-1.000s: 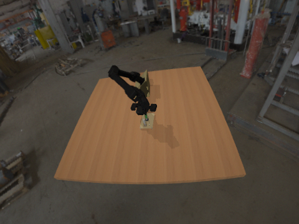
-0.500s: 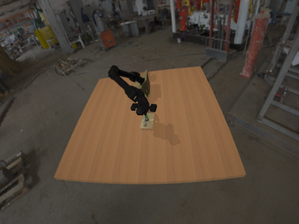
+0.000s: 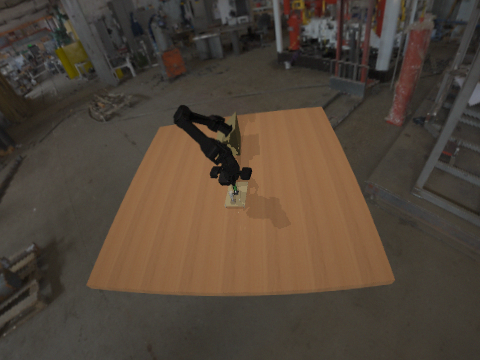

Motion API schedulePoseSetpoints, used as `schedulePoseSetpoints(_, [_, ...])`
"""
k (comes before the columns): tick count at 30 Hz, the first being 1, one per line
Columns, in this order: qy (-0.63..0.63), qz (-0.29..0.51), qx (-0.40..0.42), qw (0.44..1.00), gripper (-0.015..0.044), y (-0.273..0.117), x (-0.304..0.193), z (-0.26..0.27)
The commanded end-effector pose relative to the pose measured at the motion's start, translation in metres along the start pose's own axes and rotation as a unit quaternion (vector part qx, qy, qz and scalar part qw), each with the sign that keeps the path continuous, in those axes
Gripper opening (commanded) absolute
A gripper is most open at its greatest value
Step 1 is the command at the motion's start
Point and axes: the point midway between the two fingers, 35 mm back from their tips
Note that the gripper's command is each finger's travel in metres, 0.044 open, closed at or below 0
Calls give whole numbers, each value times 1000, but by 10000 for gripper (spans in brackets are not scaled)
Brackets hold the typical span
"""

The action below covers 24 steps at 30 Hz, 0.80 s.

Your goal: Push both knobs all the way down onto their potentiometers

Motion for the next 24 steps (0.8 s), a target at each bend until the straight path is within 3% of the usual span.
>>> schedulePoseSetpoints(1, [-2,4,-5,1000,0,7,-2,-1])
schedulePoseSetpoints(24, [-2,4,-5,1000,0,15,-2,-1])
Point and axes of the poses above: the point midway between the two fingers, 35 mm back from their tips, its own y axis out along the fingers, its own z axis across the jaws, x = y × z, and after that the axes turned 7 degrees about -y, right-handed
